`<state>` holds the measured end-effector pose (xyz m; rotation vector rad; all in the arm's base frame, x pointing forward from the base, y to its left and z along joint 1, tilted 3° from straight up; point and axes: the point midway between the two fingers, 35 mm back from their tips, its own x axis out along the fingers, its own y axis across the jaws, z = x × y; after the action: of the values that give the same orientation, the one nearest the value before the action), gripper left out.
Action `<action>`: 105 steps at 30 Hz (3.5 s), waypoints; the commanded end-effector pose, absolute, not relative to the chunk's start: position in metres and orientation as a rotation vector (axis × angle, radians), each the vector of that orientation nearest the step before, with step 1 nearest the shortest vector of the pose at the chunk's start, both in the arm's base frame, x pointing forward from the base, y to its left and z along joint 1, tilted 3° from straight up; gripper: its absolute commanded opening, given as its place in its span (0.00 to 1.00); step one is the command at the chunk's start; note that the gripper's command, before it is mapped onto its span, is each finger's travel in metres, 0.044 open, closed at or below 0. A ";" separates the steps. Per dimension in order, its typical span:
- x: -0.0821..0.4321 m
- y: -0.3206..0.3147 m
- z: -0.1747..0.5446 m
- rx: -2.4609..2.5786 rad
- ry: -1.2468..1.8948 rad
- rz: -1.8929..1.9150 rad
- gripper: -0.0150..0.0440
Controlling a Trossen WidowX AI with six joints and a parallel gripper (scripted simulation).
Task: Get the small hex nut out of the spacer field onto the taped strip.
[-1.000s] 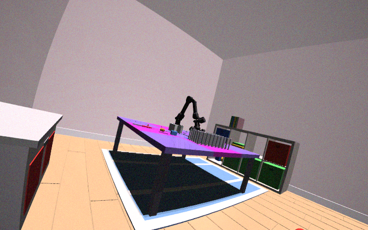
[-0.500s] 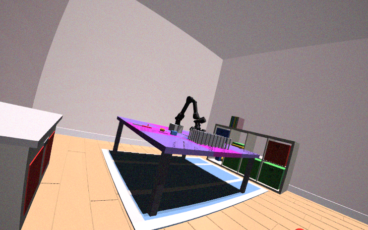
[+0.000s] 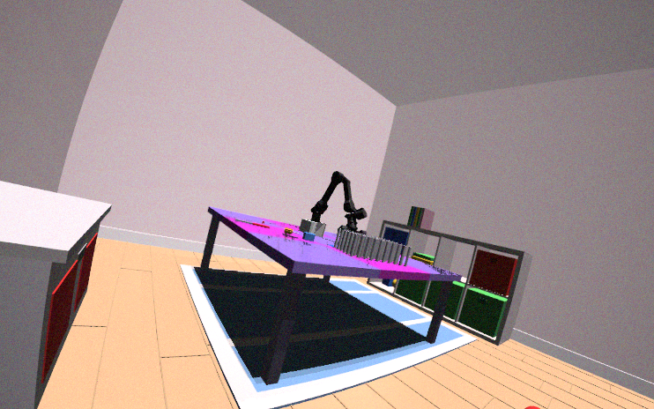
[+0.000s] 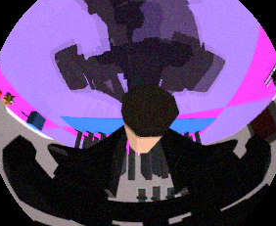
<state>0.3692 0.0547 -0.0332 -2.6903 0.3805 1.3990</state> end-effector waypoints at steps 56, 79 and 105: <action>0.411 0.047 -0.029 -2.699 0.374 1.384 0.25; 0.411 0.046 -0.040 -2.699 0.374 1.384 0.25; 0.406 0.046 -0.050 -2.699 0.375 1.384 0.25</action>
<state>0.4083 0.0456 -0.0506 -2.6978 0.3762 1.3856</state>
